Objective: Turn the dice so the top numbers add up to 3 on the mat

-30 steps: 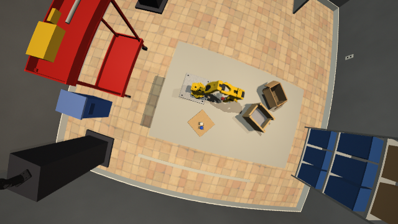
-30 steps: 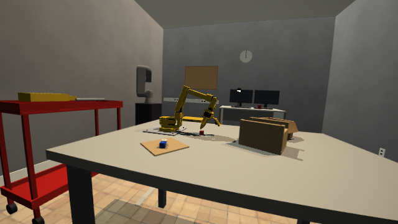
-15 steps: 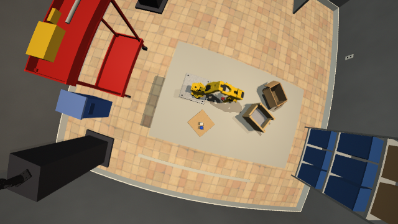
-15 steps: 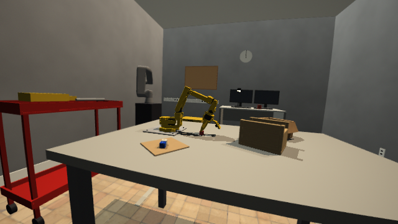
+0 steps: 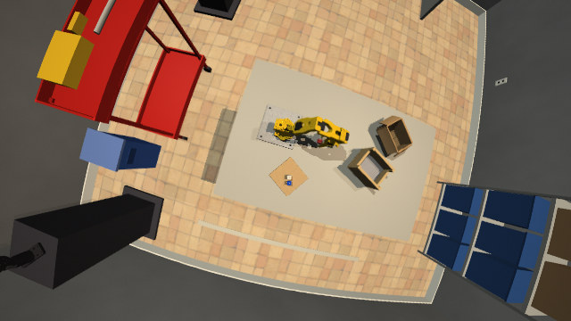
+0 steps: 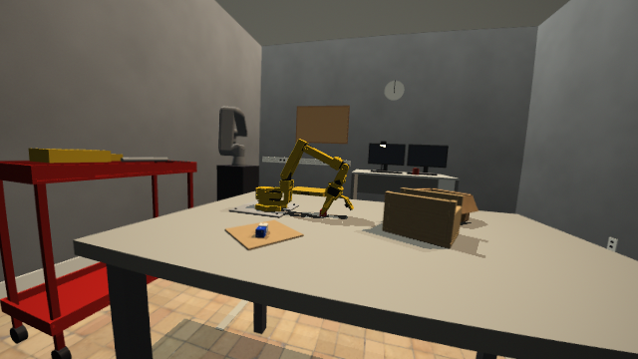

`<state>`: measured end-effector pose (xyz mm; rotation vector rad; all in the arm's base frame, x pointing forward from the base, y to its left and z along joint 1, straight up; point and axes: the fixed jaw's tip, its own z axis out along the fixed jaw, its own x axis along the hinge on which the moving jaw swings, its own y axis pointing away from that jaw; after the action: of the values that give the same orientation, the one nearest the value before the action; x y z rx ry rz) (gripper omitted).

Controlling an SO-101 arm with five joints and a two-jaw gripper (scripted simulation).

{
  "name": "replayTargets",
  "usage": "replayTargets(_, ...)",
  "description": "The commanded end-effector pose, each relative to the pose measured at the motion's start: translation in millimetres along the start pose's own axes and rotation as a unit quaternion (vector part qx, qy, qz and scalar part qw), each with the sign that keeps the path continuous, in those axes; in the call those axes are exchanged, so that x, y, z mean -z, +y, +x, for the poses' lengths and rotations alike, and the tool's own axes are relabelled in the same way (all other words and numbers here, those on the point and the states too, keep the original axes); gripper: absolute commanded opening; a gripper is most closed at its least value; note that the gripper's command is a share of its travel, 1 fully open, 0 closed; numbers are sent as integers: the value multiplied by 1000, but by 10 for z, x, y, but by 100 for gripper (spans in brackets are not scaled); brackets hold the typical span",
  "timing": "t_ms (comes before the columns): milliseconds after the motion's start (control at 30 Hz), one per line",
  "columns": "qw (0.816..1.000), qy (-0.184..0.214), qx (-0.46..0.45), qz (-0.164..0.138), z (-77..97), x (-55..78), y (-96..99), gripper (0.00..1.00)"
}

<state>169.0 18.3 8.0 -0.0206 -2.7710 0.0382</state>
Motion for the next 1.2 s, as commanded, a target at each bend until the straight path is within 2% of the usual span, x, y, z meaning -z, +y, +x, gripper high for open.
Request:
replayTargets(0,1000,10,1,2,17,-53,18,28)
replayTargets(767,1000,11,1,0,15,-56,-5,24)
replayTargets(1167,1000,12,1,-6,15,-57,-57,15)
